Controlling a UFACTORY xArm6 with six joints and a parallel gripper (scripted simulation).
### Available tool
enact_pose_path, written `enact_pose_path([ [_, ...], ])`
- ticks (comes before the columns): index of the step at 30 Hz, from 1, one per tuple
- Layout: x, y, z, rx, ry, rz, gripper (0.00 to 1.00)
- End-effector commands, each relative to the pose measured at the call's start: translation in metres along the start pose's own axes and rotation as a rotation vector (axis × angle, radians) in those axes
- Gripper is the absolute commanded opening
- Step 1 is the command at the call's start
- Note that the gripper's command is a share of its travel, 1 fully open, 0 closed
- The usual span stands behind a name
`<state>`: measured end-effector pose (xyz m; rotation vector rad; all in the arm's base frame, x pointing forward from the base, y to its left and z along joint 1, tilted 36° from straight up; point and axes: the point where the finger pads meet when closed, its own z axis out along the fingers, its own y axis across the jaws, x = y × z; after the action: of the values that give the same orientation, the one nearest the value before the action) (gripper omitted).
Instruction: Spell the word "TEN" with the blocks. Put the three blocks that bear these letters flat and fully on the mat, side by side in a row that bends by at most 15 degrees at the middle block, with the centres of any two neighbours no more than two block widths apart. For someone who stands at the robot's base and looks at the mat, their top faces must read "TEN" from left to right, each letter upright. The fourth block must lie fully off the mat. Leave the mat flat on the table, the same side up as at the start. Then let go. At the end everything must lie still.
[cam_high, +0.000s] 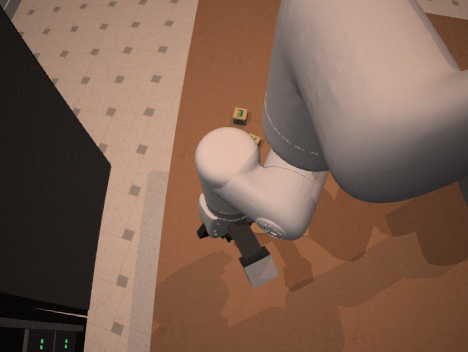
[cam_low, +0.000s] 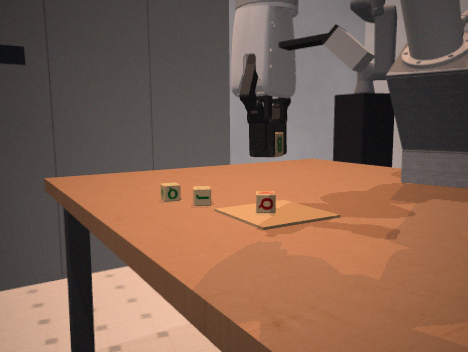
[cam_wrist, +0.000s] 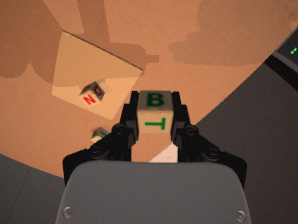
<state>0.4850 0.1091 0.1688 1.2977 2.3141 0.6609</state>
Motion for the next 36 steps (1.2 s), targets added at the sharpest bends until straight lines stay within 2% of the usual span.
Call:
enact_pose_path([
  [1, -0.001, -0.02, -0.002, -0.032, 0.011, 0.135, 0.27],
  [5, -0.001, -0.028, -0.003, -0.03, 0.008, 0.179, 0.27],
  [7, -0.001, -0.043, -0.003, -0.023, 0.001, 0.261, 0.27],
  [18, 0.003, -0.087, -0.007, 0.005, -0.025, 0.477, 0.27],
  [36, 0.003, -0.091, -0.007, 0.008, -0.028, 0.493, 0.27],
])
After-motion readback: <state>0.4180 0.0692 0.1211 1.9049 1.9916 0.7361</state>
